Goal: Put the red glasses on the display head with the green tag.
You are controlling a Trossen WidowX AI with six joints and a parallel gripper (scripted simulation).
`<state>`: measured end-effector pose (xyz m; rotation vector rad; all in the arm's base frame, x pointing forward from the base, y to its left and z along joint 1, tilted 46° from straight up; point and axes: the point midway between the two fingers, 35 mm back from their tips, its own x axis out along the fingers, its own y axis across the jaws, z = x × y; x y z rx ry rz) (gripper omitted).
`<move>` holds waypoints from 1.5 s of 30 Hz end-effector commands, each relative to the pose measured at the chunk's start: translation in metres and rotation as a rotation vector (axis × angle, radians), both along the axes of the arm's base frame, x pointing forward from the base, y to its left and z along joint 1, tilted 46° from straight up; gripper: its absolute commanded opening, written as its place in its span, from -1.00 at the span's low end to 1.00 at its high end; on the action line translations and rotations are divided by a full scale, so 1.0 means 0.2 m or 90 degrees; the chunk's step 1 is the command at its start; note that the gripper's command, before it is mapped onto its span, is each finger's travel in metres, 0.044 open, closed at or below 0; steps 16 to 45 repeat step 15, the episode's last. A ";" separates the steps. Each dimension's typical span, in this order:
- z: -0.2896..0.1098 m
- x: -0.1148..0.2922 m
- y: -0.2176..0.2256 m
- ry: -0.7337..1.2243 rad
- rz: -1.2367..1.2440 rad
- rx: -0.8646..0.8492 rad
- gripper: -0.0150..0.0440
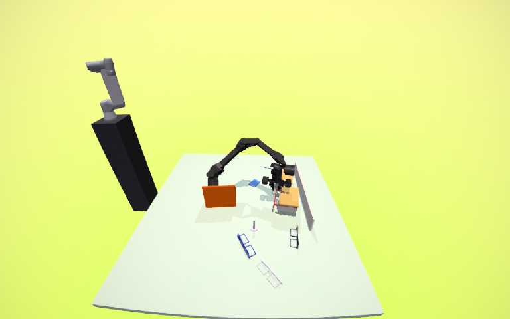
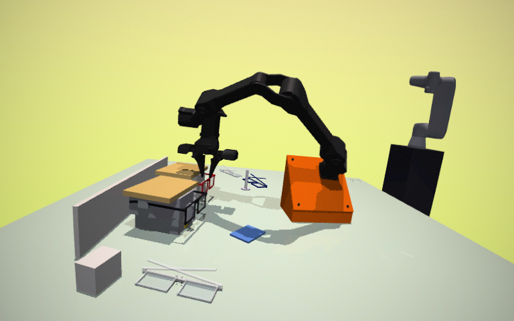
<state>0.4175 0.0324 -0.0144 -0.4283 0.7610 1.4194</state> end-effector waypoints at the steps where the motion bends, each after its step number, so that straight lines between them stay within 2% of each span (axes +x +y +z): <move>1: 0.01 -0.04 0.01 0.001 0.008 -0.003 -0.13; 6: 0.06 -0.17 0.01 0.002 0.008 -0.003 -0.13; 14: 0.11 -0.28 -0.02 0.003 0.008 -0.003 -0.13; 45: 0.11 -0.28 -0.02 0.003 0.008 -0.003 -0.13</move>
